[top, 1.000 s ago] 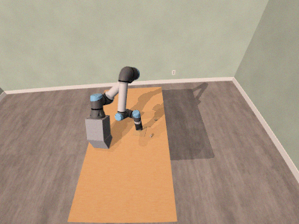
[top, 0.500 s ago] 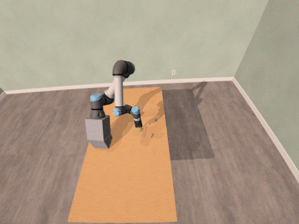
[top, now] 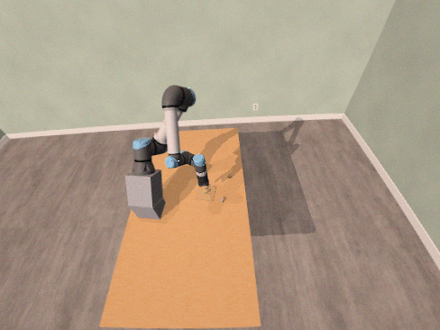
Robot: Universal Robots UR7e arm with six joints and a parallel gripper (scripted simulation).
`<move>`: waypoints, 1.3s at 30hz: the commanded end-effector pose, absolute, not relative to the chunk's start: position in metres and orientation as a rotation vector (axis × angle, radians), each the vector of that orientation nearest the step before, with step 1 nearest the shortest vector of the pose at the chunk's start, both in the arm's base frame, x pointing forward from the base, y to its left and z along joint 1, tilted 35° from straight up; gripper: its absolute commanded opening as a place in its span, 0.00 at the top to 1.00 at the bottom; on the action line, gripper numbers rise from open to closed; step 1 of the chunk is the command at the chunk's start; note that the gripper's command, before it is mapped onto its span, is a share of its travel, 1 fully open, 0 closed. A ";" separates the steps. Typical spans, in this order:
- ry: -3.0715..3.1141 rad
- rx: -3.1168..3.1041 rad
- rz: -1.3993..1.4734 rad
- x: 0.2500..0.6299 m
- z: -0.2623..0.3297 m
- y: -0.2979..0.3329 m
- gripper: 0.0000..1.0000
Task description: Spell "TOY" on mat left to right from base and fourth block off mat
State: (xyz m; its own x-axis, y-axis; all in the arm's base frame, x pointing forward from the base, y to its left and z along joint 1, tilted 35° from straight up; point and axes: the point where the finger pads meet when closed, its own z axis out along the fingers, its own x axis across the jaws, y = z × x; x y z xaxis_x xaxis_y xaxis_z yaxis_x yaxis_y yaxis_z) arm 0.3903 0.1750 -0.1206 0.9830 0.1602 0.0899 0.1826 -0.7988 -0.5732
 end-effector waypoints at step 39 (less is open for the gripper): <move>-0.010 -2.523 0.023 0.405 -0.123 0.173 0.00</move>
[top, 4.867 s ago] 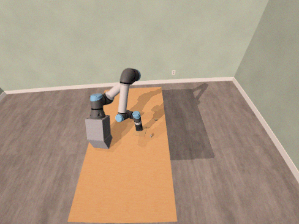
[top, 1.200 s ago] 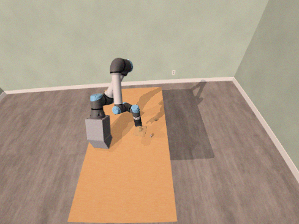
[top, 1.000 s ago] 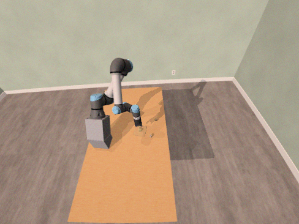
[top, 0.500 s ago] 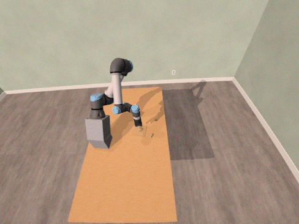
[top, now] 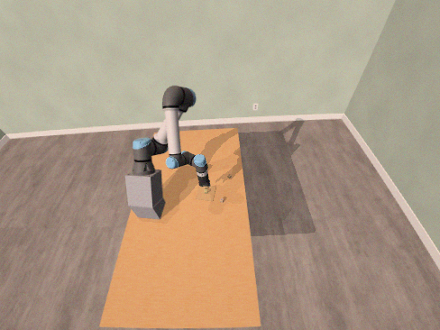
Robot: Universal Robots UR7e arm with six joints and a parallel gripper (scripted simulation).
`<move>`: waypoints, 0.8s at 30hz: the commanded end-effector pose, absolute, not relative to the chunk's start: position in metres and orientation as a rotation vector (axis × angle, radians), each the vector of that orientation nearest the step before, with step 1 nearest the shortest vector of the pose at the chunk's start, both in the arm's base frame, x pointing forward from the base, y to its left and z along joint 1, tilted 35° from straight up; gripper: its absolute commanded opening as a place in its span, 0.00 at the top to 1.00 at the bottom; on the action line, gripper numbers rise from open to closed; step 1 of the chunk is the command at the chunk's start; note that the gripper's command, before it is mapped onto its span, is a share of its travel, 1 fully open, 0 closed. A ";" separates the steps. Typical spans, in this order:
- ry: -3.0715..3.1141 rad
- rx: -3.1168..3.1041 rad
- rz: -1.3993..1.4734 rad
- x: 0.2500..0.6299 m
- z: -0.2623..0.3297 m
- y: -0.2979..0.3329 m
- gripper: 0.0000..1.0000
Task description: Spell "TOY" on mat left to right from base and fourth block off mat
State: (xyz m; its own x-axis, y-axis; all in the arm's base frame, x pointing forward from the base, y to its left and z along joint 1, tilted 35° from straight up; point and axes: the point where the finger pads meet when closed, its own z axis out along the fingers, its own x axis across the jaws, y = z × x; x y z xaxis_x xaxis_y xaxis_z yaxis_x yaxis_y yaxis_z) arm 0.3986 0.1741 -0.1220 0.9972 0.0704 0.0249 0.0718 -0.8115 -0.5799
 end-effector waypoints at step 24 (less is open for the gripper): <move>0.712 -2.440 0.253 0.448 -0.133 0.164 0.00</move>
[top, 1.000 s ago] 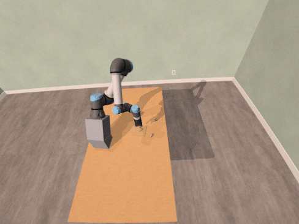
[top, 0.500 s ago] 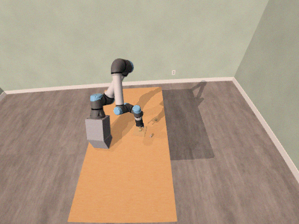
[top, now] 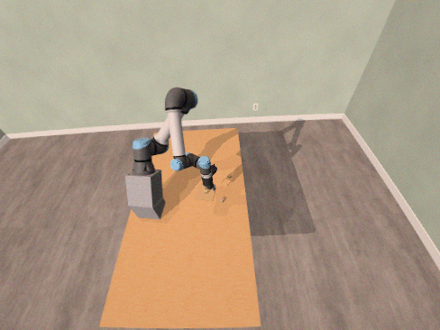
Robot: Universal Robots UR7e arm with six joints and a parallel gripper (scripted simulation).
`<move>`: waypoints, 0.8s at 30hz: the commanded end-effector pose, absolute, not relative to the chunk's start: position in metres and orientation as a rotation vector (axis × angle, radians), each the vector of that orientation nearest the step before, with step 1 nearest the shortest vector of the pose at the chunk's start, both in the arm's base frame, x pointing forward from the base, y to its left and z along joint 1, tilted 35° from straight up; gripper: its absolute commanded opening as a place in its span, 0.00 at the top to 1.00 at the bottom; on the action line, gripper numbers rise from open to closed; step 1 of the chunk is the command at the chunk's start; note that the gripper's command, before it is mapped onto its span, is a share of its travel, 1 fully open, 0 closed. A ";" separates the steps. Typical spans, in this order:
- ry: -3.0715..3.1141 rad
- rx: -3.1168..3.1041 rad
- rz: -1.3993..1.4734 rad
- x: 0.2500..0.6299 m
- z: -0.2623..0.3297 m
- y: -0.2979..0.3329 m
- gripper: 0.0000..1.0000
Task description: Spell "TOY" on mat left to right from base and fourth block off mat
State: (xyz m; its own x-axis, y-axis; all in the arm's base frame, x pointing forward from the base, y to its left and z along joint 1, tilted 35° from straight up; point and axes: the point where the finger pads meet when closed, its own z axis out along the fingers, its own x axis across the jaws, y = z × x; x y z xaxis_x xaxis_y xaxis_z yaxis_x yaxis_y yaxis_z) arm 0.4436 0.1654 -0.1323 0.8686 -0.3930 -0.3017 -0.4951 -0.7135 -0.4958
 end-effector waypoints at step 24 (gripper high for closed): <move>1.532 -2.108 0.512 0.494 -0.150 0.147 0.00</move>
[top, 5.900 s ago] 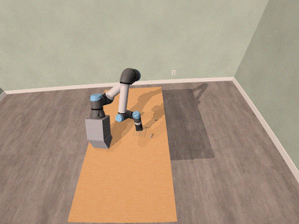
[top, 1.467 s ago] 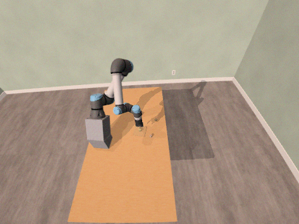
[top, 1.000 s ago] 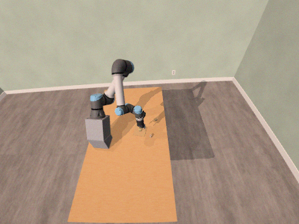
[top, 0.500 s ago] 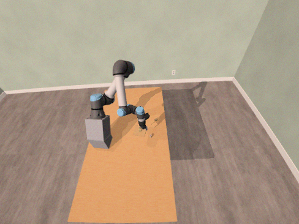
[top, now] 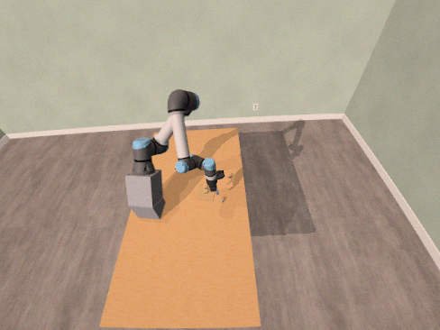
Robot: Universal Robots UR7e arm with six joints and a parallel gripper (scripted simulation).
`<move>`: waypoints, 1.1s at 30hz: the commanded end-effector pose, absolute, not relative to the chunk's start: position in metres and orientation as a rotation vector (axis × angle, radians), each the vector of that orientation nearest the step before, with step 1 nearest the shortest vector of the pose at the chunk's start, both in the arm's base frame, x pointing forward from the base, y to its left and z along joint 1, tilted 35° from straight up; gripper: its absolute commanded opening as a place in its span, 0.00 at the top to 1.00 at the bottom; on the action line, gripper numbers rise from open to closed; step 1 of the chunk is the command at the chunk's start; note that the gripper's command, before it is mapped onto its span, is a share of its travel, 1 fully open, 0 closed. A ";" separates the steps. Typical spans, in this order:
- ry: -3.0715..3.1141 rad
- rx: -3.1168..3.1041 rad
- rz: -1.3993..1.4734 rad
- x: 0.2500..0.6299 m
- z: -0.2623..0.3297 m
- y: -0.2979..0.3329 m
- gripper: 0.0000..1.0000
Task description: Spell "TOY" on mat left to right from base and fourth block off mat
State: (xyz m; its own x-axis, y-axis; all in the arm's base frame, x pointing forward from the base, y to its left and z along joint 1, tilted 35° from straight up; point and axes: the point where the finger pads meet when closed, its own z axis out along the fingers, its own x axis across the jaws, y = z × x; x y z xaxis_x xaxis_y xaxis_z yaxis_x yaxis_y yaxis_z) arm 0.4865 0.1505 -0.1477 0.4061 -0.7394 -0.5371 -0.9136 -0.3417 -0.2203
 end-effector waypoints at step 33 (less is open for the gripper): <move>2.189 -1.589 0.717 0.525 -0.167 0.130 0.00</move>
